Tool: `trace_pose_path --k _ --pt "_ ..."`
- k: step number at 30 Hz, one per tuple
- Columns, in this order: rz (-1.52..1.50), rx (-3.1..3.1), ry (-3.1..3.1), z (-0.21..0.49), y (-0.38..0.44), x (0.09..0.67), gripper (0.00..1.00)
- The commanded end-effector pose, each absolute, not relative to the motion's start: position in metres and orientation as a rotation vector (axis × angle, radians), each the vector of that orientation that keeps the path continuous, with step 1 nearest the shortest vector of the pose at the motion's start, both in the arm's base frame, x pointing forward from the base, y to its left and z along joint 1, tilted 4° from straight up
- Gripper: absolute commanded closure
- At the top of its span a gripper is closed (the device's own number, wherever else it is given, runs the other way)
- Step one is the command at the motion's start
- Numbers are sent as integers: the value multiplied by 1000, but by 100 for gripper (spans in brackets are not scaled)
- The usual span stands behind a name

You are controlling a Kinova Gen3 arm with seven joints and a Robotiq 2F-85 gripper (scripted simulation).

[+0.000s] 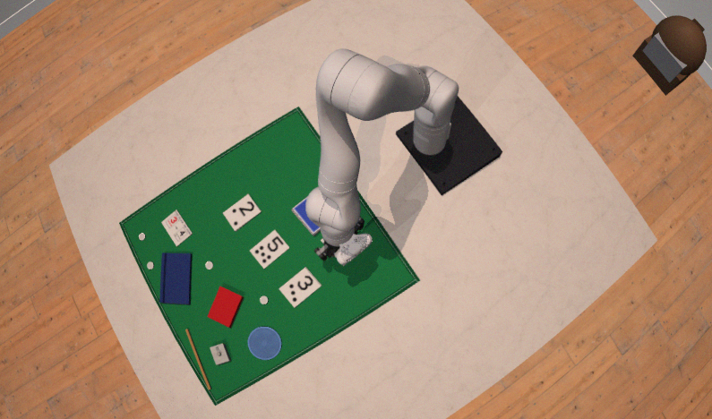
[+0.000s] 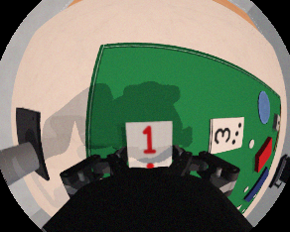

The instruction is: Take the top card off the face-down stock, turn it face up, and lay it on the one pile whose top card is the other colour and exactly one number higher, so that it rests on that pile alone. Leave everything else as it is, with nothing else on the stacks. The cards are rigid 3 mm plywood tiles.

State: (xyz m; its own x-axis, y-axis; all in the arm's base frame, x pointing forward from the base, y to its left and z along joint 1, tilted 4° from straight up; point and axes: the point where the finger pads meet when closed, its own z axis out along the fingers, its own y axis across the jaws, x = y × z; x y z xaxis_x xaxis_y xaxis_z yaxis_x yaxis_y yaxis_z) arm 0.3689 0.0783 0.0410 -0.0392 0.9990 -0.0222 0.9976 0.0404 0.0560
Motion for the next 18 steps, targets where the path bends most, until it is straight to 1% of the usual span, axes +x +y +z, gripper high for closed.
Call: trace_pose_path --k 1,18 --pt "63 2135 2215 54 79 374 28" --pt "63 2135 2215 62 79 373 28"
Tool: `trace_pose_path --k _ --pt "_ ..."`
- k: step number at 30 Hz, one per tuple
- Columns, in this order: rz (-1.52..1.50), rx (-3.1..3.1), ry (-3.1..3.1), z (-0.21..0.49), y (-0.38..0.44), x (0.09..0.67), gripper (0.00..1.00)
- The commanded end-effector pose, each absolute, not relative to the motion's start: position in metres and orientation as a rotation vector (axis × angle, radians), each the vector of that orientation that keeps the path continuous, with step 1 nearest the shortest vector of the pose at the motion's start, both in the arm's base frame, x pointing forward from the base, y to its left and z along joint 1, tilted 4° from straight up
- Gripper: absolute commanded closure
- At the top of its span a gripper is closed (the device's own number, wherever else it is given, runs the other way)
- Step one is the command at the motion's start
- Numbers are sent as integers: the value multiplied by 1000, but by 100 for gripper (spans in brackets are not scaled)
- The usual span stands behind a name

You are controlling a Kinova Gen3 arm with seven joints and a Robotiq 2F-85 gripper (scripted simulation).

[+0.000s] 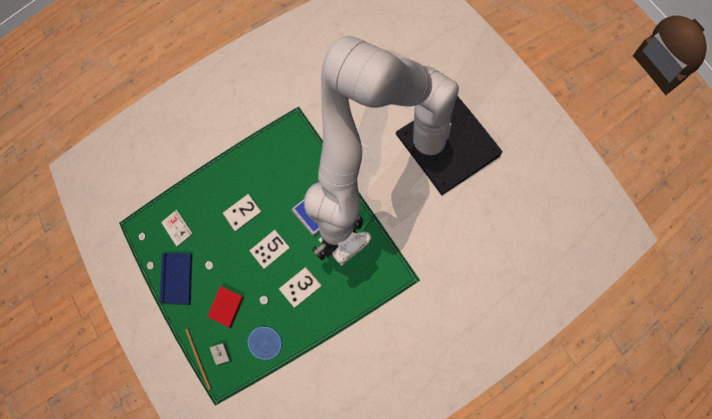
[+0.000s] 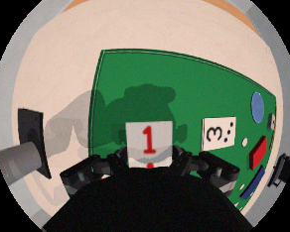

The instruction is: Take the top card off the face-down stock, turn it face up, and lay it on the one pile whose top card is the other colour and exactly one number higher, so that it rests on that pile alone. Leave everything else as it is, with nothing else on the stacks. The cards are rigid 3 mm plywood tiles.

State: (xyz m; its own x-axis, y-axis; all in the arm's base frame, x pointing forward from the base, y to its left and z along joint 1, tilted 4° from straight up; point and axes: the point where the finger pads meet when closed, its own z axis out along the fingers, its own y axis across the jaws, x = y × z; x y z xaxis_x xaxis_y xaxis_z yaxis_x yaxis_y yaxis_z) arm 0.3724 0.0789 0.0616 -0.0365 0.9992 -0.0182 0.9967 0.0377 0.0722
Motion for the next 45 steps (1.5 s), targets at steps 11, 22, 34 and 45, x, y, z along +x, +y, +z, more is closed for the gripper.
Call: trace_pose_path --k 11,22,34,45 --pt "63 2135 2215 62 79 373 28" --pt "63 2134 2217 62 79 373 28" --pt "62 2114 2234 63 76 375 28" --pt "61 2075 2270 63 71 378 28"
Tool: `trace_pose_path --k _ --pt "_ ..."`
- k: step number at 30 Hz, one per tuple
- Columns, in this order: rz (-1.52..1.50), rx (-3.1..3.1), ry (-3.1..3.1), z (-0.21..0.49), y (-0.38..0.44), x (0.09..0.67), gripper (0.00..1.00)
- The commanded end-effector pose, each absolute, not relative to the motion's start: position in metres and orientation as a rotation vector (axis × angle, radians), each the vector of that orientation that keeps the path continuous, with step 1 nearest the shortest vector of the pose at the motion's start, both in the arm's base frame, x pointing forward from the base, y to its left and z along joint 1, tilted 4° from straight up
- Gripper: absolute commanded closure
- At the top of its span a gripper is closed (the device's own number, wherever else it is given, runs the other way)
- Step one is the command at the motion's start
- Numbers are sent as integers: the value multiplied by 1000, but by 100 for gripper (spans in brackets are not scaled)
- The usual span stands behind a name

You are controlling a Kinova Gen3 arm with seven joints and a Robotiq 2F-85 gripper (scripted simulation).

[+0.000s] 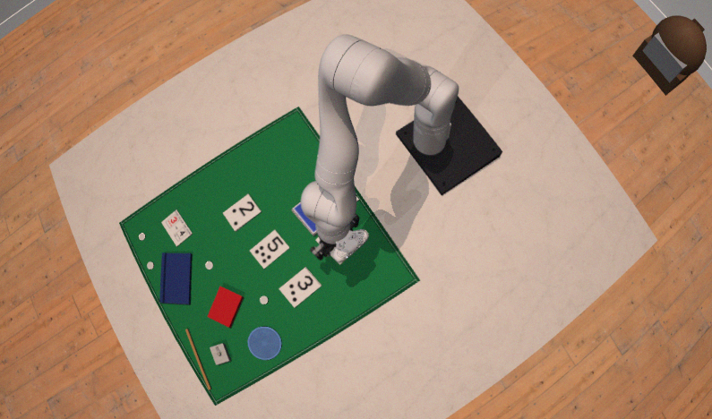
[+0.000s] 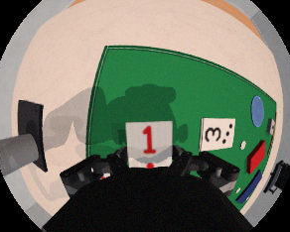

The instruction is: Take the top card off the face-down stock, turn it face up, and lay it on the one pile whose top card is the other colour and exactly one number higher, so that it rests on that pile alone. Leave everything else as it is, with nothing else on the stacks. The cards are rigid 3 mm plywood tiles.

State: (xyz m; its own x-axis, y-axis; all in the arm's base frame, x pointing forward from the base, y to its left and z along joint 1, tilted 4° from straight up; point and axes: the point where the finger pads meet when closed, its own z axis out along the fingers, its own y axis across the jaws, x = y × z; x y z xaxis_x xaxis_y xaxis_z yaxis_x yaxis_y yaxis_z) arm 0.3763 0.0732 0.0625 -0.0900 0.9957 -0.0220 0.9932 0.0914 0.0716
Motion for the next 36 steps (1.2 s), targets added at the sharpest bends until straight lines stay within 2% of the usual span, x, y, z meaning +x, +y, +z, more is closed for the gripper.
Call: trace_pose_path --k 1,36 --pt "60 2069 2276 63 70 379 28" --pt "44 1690 2563 67 20 408 28"
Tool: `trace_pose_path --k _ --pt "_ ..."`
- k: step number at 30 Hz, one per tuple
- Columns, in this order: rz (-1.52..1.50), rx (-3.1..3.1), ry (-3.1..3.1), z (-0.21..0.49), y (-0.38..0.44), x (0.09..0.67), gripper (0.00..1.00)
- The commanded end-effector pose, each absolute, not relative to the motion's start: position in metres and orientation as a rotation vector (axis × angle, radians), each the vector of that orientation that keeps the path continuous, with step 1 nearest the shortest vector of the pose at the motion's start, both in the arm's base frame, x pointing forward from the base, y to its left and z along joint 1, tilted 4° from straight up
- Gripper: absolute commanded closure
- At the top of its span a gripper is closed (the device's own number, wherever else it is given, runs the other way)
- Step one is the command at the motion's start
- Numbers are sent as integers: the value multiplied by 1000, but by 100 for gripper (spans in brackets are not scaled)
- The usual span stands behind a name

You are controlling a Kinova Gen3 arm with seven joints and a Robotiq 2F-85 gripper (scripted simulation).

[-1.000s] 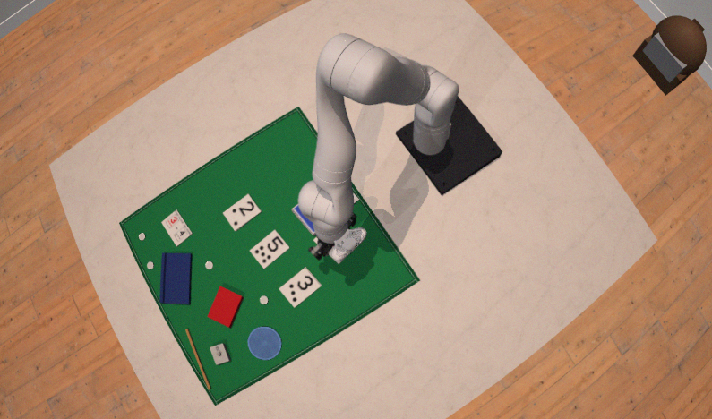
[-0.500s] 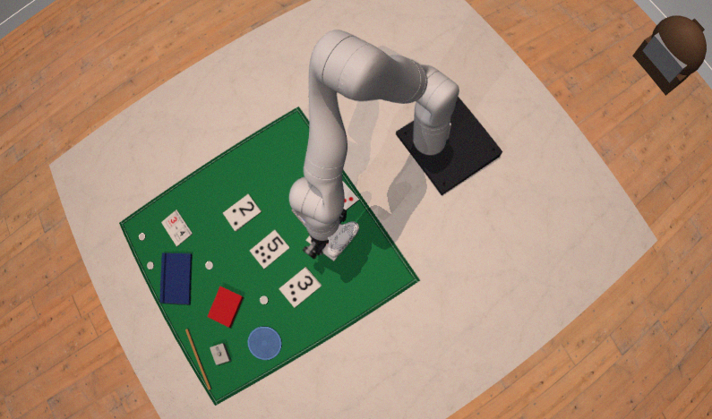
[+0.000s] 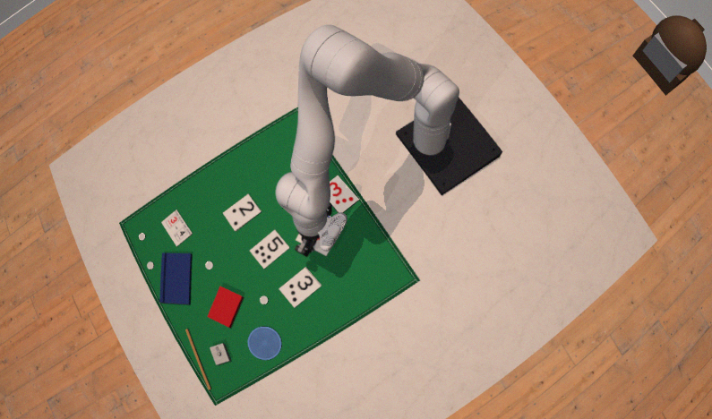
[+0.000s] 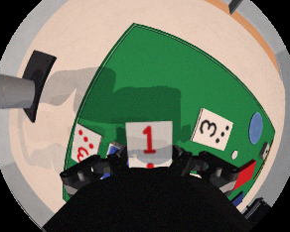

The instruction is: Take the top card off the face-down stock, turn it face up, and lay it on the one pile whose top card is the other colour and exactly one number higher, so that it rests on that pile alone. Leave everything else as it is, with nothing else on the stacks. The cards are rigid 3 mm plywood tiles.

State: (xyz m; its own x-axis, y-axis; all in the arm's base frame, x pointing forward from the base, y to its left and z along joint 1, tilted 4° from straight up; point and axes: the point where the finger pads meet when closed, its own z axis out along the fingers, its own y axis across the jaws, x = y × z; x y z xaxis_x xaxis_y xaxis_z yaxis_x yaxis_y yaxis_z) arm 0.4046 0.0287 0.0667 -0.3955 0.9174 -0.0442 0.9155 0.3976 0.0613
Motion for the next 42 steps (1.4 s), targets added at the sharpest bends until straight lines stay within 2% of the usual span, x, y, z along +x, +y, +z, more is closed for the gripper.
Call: trace_pose_path --k 1,42 --pt "43 1672 2575 67 18 410 28" --pt "10 863 2942 75 -76 466 28"
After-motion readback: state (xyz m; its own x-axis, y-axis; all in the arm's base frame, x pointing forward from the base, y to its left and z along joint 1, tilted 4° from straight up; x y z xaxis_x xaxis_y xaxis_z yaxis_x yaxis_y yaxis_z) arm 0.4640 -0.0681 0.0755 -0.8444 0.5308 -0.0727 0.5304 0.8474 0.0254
